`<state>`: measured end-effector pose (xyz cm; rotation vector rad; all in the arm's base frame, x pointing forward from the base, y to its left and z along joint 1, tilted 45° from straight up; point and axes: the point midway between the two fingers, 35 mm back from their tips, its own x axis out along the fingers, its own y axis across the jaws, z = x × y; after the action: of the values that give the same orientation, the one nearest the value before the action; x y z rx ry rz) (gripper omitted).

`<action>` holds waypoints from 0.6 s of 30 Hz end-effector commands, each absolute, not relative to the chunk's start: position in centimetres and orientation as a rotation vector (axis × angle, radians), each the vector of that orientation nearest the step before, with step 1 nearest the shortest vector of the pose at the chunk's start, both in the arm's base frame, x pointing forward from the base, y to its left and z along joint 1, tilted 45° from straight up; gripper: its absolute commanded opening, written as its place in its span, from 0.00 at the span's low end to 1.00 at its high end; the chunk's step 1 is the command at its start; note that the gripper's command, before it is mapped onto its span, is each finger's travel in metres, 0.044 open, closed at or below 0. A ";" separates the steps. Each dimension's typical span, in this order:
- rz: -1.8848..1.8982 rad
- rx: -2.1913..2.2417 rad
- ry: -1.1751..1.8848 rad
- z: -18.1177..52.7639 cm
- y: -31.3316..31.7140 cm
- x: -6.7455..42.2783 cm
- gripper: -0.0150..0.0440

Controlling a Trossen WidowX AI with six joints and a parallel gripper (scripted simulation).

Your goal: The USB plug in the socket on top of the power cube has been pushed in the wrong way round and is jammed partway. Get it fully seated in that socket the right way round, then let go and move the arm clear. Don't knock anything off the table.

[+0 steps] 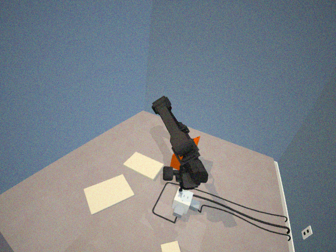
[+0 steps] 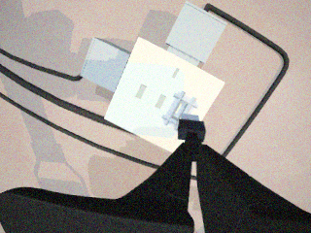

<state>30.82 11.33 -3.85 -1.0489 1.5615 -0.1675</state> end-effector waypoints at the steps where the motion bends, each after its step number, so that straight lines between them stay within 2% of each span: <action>1: -0.237 -0.978 1.540 -3.9 11.3 30.8 0.25; 18: -0.553 -0.624 1.405 -3.9 11.3 30.8 0.25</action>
<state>30.82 11.33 -3.85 -0.6771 1.4276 -0.5080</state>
